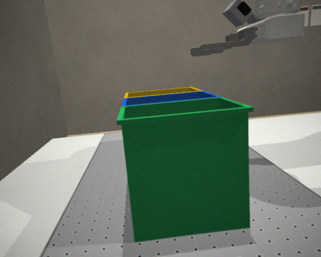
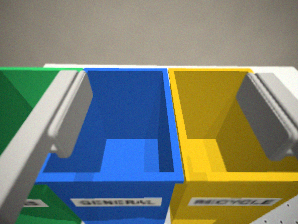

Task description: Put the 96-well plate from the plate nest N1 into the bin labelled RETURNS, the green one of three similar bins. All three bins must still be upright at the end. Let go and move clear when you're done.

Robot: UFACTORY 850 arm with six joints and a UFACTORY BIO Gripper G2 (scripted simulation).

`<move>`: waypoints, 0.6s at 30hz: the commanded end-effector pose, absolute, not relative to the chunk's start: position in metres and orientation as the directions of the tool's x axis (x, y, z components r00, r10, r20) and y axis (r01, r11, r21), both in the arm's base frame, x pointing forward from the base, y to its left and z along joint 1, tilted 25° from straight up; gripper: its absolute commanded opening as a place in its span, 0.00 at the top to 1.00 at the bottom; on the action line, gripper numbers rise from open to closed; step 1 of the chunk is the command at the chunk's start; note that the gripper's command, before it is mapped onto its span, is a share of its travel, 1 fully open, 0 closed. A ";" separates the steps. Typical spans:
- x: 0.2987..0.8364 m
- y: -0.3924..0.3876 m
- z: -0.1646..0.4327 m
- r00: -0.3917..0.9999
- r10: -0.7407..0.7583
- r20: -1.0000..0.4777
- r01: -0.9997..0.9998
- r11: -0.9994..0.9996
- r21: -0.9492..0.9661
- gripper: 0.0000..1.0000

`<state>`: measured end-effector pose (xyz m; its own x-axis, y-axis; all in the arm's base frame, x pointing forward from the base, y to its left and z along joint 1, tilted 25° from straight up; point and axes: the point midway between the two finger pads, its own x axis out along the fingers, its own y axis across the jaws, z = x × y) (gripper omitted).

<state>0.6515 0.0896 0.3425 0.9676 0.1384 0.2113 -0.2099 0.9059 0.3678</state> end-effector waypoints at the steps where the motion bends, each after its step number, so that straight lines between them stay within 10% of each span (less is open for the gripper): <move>1: 0.646 0.071 0.340 0.967 0.139 0.215 -0.212 0.905 0.368 0.82; 18: 0.629 0.013 0.329 0.967 0.139 0.215 -0.212 0.905 0.368 0.82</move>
